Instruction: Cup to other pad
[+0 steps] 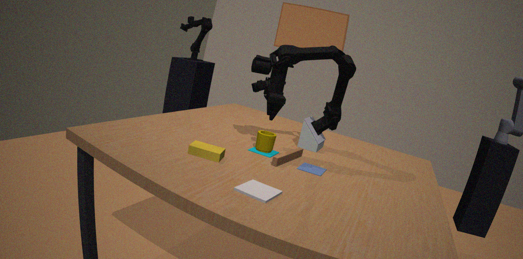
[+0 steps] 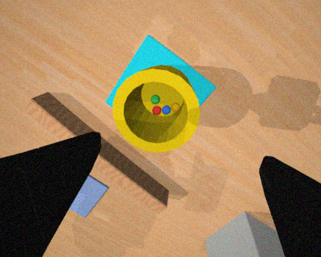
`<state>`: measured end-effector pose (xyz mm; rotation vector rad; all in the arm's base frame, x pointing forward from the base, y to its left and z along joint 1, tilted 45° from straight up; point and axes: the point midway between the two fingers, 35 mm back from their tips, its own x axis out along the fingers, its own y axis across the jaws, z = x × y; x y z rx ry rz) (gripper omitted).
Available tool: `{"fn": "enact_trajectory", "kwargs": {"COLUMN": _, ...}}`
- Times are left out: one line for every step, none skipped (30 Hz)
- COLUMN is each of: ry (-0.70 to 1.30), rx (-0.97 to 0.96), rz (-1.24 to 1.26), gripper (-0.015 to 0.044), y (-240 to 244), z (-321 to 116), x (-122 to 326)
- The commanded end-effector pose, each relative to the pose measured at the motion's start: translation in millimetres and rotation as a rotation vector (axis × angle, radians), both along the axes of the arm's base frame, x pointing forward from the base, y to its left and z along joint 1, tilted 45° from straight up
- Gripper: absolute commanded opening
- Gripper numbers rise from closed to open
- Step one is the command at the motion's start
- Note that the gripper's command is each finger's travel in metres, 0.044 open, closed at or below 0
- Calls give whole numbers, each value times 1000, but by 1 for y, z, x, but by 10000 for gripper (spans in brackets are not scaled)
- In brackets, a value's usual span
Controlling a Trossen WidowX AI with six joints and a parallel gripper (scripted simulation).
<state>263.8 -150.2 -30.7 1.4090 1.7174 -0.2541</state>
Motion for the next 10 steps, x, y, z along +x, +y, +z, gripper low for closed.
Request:
{"fn": "enact_trajectory", "kwargs": {"ry": -3, "rx": -5, "rz": 10, "gripper": 440, "y": -11, "z": 11, "x": 0}}
{"fn": "enact_trajectory", "kwargs": {"ry": -3, "rx": -5, "rz": 10, "gripper": 440, "y": -13, "z": 14, "x": 0}}
{"fn": "enact_trajectory", "kwargs": {"ry": -3, "rx": -5, "rz": 11, "gripper": 440, "y": -15, "z": 16, "x": 0}}
{"fn": "enact_trajectory", "kwargs": {"ry": -3, "rx": -5, "rz": 11, "gripper": 440, "y": -16, "z": 17, "x": 0}}
{"fn": "enact_trajectory", "kwargs": {"ry": -3, "rx": -5, "rz": 11, "gripper": 440, "y": -17, "z": 17, "x": 0}}
{"fn": "enact_trajectory", "kwargs": {"ry": -3, "rx": -5, "rz": 11, "gripper": 440, "y": -17, "z": 18, "x": 0}}
{"fn": "enact_trajectory", "kwargs": {"ry": -3, "rx": -5, "rz": 11, "gripper": 440, "y": -17, "z": 18, "x": 1}}
{"fn": "enact_trajectory", "kwargs": {"ry": -3, "rx": -3, "rz": 1, "gripper": 440, "y": -14, "z": 14, "x": 1}}
{"fn": "enact_trajectory", "kwargs": {"ry": -3, "rx": -3, "rz": 1, "gripper": 440, "y": -14, "z": 14, "x": 1}}
{"fn": "enact_trajectory", "kwargs": {"ry": -3, "rx": -3, "rz": 1, "gripper": 440, "y": -14, "z": 14, "x": 1}}
